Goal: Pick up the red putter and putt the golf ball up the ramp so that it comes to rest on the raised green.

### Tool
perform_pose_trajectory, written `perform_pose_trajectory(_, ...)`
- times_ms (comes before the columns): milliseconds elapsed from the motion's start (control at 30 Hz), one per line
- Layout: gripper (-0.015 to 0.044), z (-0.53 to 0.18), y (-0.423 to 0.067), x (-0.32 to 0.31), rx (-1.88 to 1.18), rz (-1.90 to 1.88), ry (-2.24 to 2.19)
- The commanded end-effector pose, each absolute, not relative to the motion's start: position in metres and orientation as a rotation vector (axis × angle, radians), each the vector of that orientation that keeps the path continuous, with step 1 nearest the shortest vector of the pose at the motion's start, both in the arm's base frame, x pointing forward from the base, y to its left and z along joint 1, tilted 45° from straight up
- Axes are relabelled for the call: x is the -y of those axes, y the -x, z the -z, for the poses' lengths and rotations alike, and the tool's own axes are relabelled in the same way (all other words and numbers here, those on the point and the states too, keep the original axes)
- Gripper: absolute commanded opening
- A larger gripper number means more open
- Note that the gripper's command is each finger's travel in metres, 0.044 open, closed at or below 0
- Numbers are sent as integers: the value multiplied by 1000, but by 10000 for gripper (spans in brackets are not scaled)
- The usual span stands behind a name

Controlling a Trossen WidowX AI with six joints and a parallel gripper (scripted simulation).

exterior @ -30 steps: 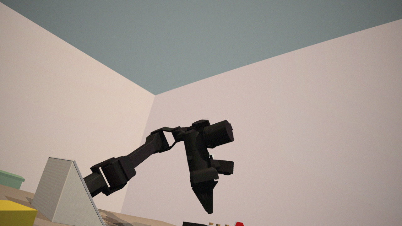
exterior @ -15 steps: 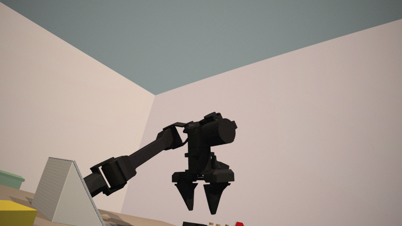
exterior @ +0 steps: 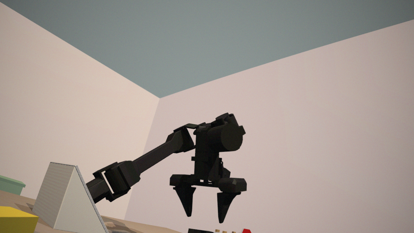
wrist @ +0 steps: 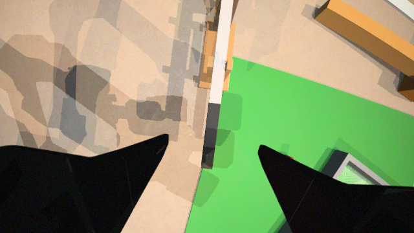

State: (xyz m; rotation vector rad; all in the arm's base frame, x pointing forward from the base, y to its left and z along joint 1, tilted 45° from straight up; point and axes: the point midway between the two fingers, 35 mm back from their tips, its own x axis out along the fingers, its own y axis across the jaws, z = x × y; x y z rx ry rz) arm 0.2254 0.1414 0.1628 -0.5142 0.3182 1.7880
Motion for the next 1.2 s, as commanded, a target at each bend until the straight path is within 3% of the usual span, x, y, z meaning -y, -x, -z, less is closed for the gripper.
perform_pose_trajectory(0, 440, -153, -221, -150, -322, -1794, 508)
perform_pose_trajectory(1033, 440, -118, -212, -186, -319, -1794, 506)
perform_pose_trajectory(1167, 335, -120, -214, -184, -317, -1794, 516)
